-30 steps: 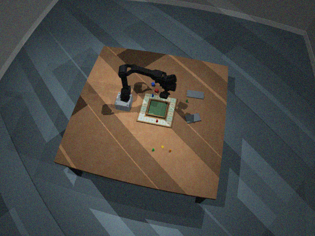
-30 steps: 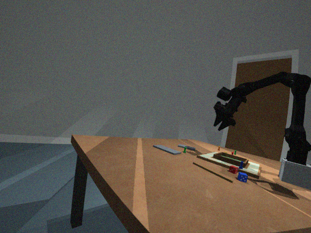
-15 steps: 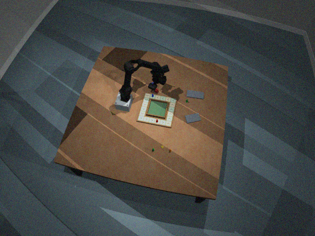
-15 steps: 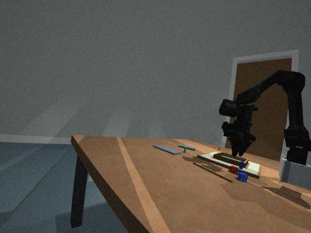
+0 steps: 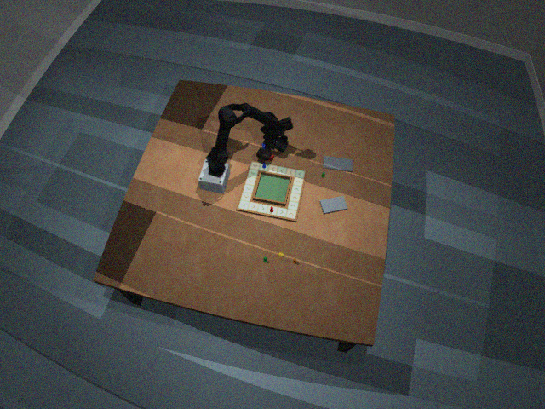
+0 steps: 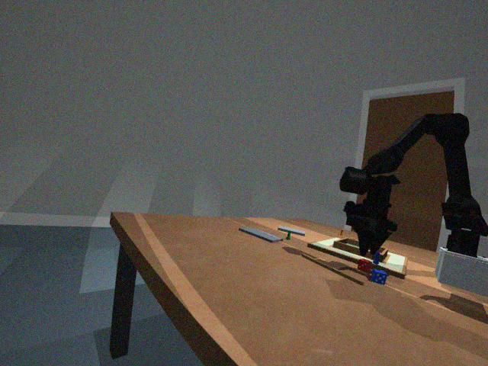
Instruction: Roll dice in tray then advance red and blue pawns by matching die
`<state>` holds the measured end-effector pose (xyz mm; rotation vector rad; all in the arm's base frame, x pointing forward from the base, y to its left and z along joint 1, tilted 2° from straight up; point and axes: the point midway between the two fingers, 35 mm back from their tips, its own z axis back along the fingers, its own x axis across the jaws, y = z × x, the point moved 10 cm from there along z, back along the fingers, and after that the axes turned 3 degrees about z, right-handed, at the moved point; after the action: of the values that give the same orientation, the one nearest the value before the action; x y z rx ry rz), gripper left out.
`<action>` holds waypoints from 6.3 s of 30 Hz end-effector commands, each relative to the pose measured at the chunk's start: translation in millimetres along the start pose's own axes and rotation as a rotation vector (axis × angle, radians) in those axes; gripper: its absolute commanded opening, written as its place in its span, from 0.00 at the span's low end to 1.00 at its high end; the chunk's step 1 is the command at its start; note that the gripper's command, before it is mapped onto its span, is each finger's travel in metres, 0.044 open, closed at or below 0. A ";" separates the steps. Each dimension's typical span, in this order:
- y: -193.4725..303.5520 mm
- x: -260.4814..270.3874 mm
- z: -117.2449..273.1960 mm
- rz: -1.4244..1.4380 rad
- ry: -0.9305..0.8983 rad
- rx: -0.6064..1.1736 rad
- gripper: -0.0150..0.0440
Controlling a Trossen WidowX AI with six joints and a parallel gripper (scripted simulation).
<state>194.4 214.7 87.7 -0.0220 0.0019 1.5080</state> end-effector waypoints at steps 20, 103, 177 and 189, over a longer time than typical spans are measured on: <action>-0.7 -1.6 -33.4 -0.001 0.003 -0.003 0.72; -79.4 -167.7 45.7 0.258 0.012 -0.093 0.25; -12.3 -182.0 79.1 0.256 -0.030 -0.625 1.00; -77.5 -168.8 68.7 0.256 0.012 -0.066 1.00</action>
<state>247.4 40.8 164.7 -0.1730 -0.1232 1.7659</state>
